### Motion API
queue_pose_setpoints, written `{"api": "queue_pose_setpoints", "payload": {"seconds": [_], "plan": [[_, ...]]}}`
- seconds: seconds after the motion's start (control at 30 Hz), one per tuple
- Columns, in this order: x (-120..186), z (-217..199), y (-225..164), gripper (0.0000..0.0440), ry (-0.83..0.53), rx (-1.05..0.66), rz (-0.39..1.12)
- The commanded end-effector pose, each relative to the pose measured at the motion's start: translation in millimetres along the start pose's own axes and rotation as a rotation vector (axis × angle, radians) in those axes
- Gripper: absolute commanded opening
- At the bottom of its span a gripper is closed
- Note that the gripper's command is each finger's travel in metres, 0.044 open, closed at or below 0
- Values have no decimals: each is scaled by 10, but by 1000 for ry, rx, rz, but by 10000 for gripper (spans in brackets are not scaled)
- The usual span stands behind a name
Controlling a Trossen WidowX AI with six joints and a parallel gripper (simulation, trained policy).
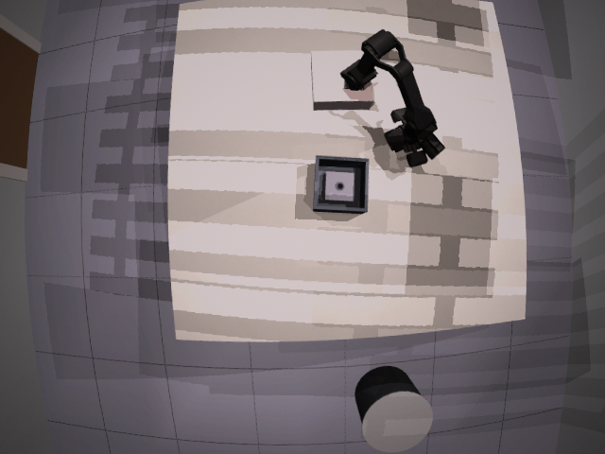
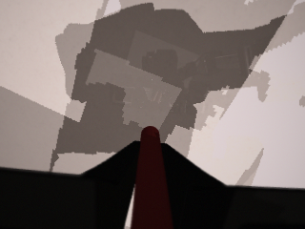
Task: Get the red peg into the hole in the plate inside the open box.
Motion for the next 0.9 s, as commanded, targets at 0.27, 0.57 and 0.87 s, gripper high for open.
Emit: {"api": "queue_pose_setpoints", "payload": {"seconds": [0.27,0.57,0.87], "plan": [[438,319,-31,0,126,3,49],[790,560,100,0,222,14,37],[1095,734,359,0,267,14,-6]]}}
Point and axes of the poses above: the point midway between the two fingers, 35 mm back from their tips, its own x axis back along the fingers, its own z axis across the jaws, y = z × x, the point moved 4 cm from there along x, back along the fingers, and after that the axes turned 4 degrees about -x, right-handed, at the moved point
